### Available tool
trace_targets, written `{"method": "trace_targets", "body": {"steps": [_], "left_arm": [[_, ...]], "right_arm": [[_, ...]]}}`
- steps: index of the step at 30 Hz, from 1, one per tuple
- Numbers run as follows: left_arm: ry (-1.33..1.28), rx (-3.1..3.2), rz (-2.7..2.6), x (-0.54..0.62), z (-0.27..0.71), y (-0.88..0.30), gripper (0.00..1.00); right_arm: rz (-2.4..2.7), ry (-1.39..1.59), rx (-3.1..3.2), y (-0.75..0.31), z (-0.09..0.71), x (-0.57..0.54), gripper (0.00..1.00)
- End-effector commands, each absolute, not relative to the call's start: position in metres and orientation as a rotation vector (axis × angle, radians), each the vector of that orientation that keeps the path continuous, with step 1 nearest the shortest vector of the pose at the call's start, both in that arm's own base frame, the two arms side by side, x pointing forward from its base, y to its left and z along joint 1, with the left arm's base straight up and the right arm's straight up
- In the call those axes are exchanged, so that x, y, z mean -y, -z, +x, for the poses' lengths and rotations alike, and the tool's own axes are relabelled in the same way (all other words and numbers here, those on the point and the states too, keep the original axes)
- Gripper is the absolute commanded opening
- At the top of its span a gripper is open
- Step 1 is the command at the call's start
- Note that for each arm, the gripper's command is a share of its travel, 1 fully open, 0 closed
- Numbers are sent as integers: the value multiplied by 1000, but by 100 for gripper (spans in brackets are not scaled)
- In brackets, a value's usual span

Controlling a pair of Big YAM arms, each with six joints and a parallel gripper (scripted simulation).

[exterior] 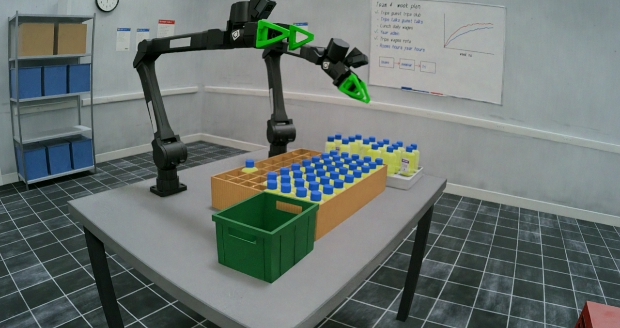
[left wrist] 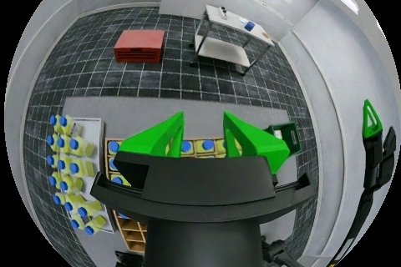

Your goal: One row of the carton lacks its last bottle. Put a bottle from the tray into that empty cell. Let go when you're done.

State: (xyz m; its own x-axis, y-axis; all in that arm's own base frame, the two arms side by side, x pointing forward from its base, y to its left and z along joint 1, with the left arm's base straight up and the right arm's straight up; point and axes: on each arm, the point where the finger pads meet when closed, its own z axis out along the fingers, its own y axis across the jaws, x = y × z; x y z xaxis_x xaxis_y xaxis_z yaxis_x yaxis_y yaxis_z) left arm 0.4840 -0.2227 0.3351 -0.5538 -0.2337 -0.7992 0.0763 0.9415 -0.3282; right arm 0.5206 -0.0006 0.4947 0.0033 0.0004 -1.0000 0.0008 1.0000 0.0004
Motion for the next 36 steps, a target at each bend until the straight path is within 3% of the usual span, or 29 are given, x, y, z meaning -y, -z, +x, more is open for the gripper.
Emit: {"method": "trace_targets", "body": {"steps": [1, 9, 15, 23, 36], "left_arm": [[399, -1910, -45, 184, 503, -415, 42], [304, -1891, -30, 144, 525, -396, 42], [233, -1673, -13, 97, 523, -490, 42], [132, -1666, 14, 56, 529, -464, 42], [-12, -1460, 33, -1, 509, -543, 42]], "right_arm": [[3, 5, -1487, -542, 526, 3, 100], [3, 5, -1487, -542, 526, 3, 100], [3, 5, -1487, -542, 526, 3, 100], [3, 5, -1487, -542, 526, 3, 100], [3, 5, -1487, -542, 526, 3, 100]]}}
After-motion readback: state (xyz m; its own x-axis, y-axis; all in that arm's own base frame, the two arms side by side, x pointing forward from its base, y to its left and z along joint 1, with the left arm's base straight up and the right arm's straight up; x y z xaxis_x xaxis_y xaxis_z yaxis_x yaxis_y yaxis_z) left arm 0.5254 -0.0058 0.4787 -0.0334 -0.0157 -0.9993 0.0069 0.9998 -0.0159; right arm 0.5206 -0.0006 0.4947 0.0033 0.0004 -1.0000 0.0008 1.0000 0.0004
